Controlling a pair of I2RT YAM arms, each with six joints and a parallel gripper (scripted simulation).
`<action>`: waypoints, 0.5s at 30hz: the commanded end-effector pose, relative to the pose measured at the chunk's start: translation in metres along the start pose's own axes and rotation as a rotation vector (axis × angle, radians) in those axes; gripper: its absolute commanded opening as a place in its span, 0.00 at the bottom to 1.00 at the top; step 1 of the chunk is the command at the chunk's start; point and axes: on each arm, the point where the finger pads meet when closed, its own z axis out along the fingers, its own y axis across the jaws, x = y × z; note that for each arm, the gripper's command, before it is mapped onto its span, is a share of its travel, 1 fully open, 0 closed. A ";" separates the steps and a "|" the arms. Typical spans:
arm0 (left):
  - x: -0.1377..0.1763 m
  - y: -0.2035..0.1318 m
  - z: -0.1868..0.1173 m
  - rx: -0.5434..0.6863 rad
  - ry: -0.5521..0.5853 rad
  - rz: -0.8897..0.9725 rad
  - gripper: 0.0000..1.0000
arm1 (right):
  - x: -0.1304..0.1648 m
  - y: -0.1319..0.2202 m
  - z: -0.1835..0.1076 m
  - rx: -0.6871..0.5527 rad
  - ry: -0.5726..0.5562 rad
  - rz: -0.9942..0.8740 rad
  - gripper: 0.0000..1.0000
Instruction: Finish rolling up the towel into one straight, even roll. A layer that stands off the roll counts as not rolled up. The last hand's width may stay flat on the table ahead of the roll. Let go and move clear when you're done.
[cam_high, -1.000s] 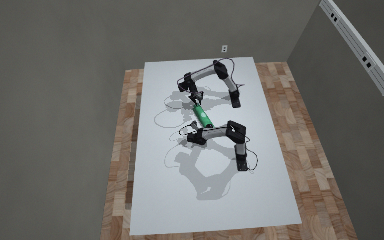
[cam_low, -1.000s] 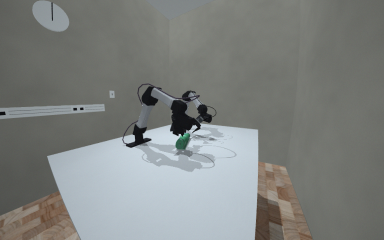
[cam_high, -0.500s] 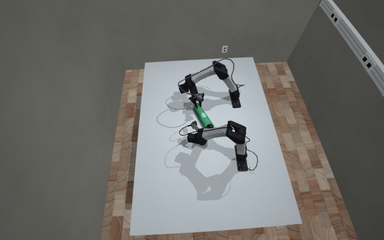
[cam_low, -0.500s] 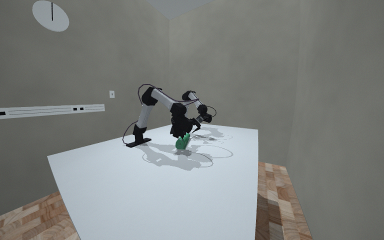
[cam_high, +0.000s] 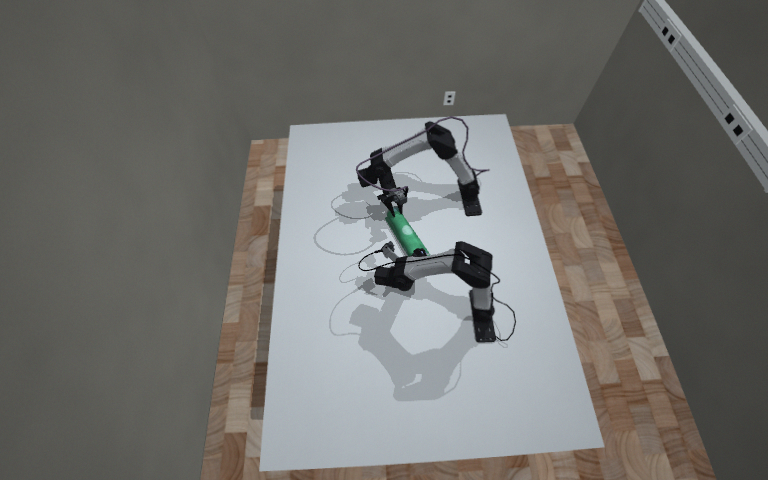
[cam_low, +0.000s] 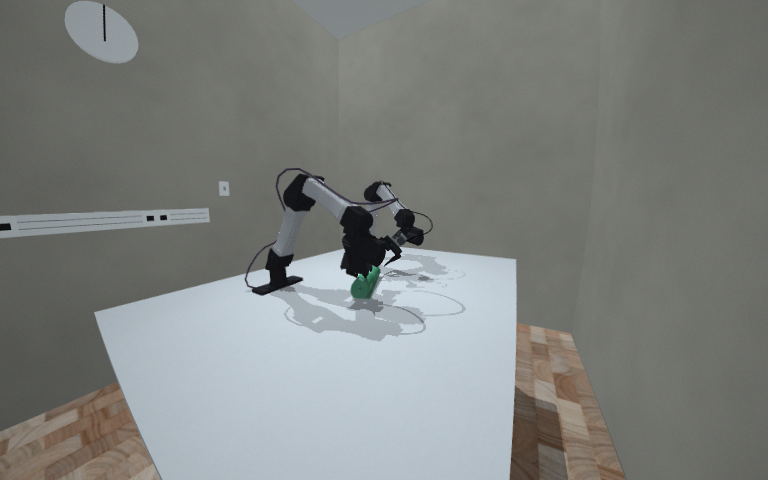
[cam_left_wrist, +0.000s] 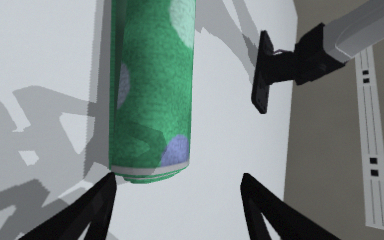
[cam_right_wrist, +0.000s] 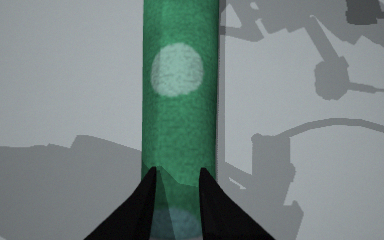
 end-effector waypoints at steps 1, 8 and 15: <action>-0.011 -0.003 -0.006 -0.004 -0.023 0.034 0.85 | -0.008 -0.002 -0.008 0.009 -0.002 -0.019 0.32; -0.011 -0.003 -0.006 -0.004 -0.023 0.034 0.85 | -0.015 -0.002 -0.016 0.009 -0.002 -0.019 0.32; -0.011 -0.003 -0.006 -0.004 -0.023 0.034 0.85 | -0.020 -0.002 -0.023 0.009 -0.002 -0.019 0.32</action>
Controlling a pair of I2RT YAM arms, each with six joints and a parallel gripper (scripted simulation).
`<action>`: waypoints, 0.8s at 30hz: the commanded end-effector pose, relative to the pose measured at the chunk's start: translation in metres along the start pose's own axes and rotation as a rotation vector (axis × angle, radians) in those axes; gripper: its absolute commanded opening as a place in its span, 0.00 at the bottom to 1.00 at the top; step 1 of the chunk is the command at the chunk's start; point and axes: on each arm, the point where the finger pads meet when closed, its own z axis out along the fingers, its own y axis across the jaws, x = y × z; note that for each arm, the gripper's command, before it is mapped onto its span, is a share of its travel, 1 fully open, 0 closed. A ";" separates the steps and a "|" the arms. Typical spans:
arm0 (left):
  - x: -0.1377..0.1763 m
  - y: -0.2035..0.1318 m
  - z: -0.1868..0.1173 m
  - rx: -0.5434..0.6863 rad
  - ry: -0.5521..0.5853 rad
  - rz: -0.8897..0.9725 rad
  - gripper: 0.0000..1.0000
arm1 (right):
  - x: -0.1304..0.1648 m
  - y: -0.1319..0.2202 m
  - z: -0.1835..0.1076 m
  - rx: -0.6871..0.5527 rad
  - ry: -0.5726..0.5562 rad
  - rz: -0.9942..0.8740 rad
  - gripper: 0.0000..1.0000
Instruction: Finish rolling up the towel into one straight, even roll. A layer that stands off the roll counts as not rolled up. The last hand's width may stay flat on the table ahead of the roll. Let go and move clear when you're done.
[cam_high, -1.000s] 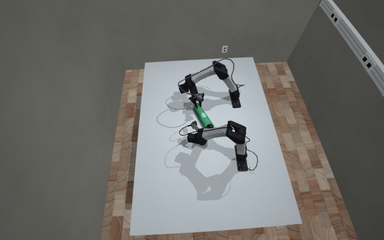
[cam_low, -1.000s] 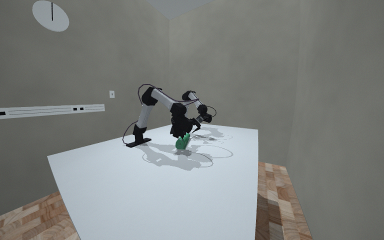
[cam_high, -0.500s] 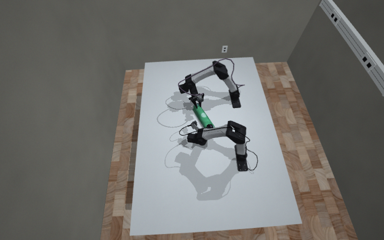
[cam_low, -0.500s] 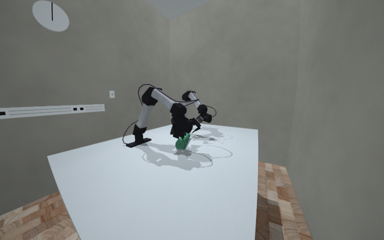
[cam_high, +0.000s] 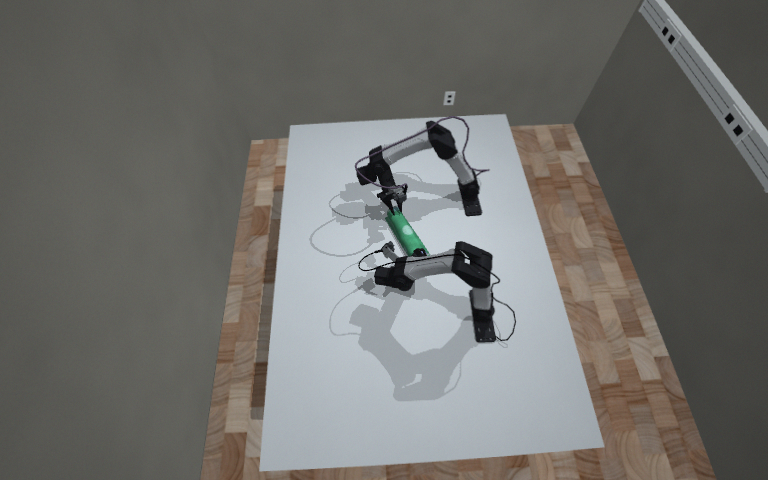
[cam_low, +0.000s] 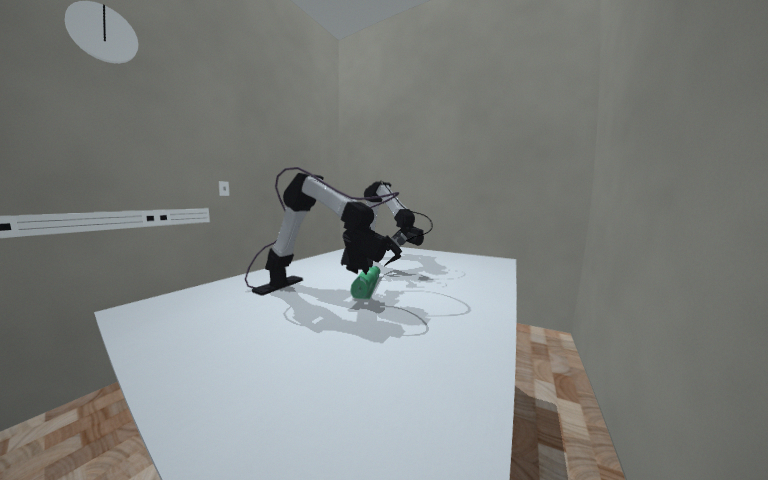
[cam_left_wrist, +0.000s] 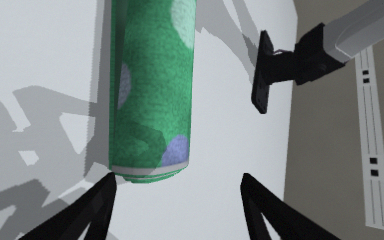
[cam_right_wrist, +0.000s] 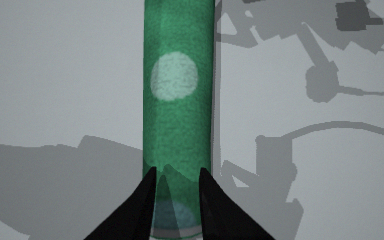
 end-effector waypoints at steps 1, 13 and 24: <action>-0.011 -0.003 -0.006 -0.004 -0.023 0.034 0.85 | -0.012 0.000 -0.011 0.015 0.002 -0.024 0.32; -0.011 -0.003 -0.006 -0.004 -0.023 0.034 0.85 | -0.011 0.001 -0.011 0.016 0.002 -0.024 0.32; -0.011 -0.003 -0.006 -0.004 -0.023 0.034 0.85 | -0.010 0.001 -0.010 0.016 0.002 -0.023 0.32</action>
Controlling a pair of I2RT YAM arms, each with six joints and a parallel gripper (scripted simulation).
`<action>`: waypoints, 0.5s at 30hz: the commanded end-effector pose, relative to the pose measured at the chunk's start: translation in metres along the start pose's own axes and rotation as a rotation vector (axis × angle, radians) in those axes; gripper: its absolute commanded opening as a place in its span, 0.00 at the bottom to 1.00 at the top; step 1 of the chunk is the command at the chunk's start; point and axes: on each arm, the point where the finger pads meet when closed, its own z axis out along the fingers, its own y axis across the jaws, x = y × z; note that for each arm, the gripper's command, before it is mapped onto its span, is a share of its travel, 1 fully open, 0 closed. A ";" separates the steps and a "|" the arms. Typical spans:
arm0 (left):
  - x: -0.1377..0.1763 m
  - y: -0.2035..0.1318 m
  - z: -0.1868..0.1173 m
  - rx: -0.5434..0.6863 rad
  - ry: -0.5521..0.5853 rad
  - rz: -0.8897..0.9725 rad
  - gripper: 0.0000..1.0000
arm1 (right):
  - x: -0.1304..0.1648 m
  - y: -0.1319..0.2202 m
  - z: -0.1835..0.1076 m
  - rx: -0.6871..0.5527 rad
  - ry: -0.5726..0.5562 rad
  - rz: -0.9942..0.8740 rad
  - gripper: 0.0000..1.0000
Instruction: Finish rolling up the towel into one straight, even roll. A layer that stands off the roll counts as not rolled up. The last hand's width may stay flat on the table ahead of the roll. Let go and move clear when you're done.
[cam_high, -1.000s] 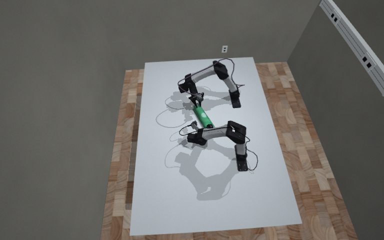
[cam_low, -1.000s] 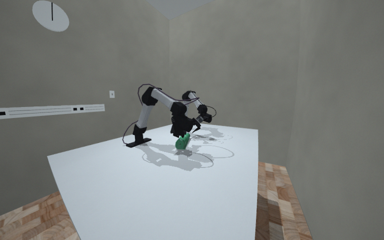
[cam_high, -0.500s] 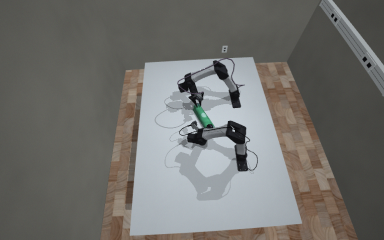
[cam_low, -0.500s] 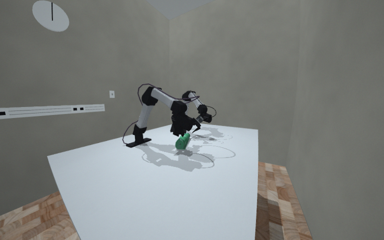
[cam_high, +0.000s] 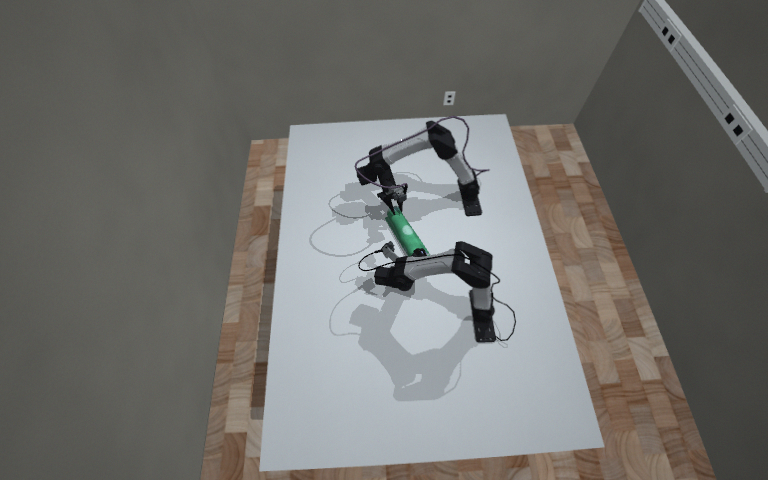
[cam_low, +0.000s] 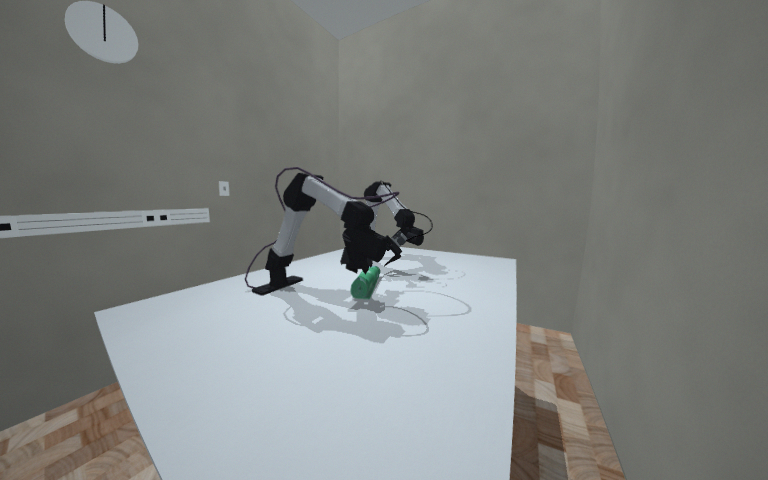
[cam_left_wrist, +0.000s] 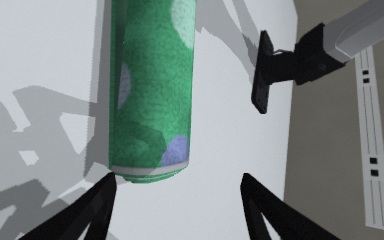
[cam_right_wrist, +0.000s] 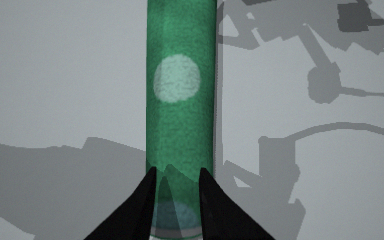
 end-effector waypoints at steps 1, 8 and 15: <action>-0.011 -0.003 -0.006 -0.004 -0.023 0.034 0.85 | -0.009 0.000 -0.009 0.025 0.006 -0.030 0.32; -0.011 -0.003 -0.006 -0.004 -0.023 0.034 0.85 | -0.008 0.000 -0.008 0.025 0.006 -0.030 0.32; -0.011 -0.003 -0.006 -0.004 -0.023 0.034 0.85 | -0.001 -0.001 0.000 0.025 0.006 -0.030 0.32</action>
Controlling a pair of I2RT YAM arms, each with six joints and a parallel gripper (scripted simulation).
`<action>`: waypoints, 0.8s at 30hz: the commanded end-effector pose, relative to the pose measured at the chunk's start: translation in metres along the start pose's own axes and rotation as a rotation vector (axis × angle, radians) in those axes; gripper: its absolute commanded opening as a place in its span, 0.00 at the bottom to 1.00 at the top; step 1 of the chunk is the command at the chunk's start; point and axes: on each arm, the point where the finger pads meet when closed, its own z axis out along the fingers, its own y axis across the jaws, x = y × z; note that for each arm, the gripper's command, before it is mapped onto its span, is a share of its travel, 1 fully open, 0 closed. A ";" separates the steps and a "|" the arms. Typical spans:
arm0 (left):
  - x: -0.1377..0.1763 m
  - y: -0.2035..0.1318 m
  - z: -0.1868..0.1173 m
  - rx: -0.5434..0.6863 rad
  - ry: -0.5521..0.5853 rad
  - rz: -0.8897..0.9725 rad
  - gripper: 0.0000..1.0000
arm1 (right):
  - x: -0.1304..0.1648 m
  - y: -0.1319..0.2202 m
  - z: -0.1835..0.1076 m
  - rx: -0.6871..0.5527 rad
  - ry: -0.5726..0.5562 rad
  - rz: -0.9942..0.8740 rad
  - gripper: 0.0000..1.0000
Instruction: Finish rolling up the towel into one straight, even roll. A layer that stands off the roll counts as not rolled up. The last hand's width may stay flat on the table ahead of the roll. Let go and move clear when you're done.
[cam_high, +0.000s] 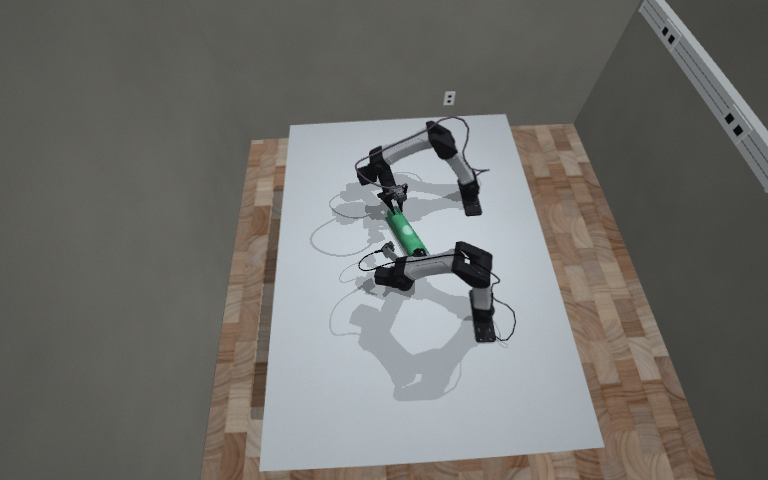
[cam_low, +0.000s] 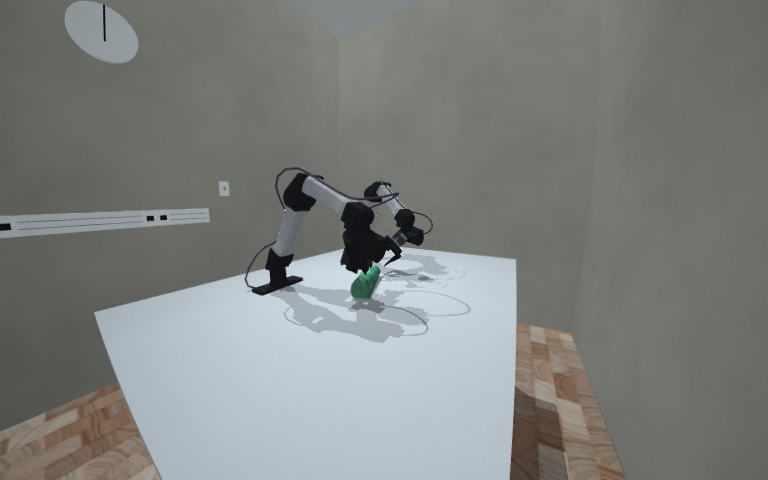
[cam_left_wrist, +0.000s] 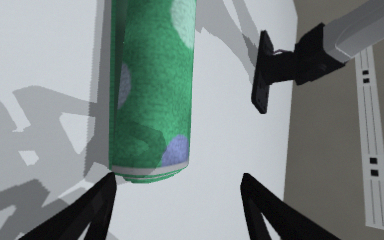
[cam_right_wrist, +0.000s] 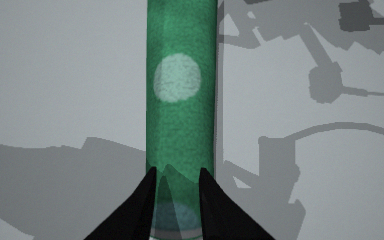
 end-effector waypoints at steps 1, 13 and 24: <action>-0.011 -0.003 -0.006 -0.004 -0.023 0.034 0.85 | -0.001 -0.001 0.000 0.024 0.006 -0.030 0.32; -0.011 -0.003 -0.006 -0.004 -0.023 0.034 0.85 | 0.010 -0.002 0.013 0.024 0.006 -0.030 0.32; -0.011 -0.003 -0.006 -0.004 -0.023 0.034 0.85 | 0.008 -0.002 0.010 0.024 0.006 -0.030 0.32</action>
